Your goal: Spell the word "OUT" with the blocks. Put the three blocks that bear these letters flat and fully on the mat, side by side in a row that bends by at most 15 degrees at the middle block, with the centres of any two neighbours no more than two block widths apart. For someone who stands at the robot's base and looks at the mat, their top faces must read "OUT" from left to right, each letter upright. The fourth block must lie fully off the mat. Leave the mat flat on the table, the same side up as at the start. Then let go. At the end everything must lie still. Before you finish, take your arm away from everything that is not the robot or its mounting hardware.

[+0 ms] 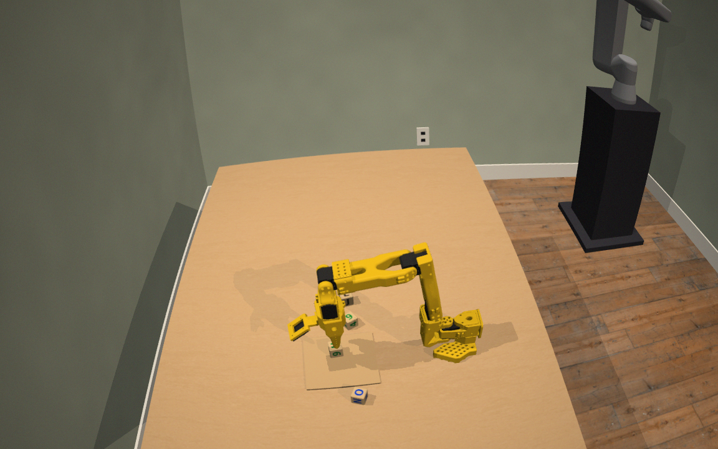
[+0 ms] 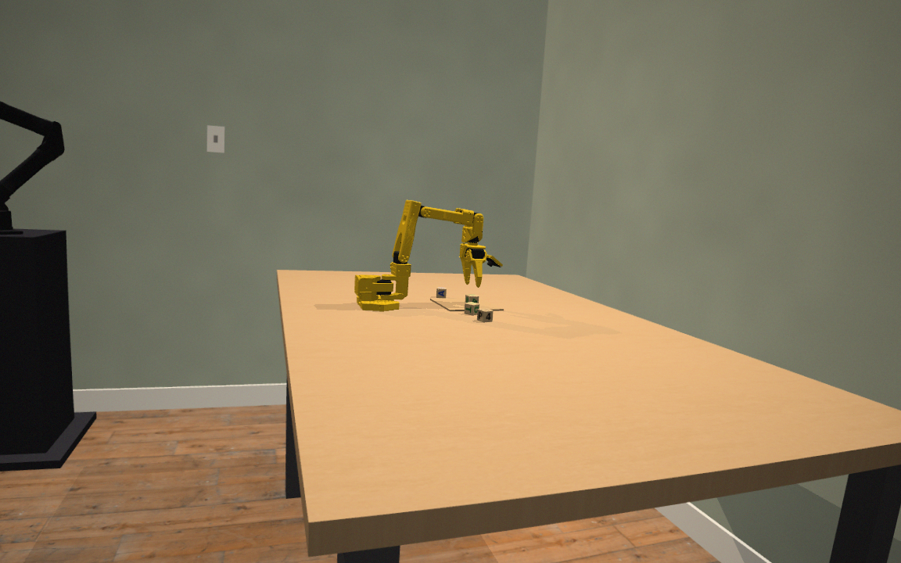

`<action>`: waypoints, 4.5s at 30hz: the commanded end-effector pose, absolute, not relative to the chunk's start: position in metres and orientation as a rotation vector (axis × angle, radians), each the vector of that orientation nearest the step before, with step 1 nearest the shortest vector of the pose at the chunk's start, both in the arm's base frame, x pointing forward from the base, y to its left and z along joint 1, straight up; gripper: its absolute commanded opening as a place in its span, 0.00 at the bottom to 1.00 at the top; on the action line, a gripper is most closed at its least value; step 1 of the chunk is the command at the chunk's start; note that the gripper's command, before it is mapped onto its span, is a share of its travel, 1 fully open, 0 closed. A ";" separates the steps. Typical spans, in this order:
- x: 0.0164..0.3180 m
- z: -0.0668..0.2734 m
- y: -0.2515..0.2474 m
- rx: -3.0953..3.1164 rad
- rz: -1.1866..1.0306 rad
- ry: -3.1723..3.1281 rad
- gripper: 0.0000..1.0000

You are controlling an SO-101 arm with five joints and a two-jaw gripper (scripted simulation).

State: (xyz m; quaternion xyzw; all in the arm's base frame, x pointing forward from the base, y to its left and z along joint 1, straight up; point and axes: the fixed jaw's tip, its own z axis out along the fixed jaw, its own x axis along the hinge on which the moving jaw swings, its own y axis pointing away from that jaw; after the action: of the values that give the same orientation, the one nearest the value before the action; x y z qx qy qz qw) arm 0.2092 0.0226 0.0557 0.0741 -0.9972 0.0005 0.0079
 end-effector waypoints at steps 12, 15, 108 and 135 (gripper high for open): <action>0.220 0.059 0.024 0.252 0.000 -3.204 0.32; 0.220 0.055 0.024 0.252 0.000 -3.204 0.32; 0.222 0.030 0.013 0.252 0.006 -3.204 0.00; 0.220 0.072 0.015 0.252 0.005 -3.204 0.00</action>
State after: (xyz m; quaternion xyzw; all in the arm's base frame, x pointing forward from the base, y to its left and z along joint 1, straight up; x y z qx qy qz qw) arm 0.2124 0.0138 0.0494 0.0787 -0.9969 0.0002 0.0064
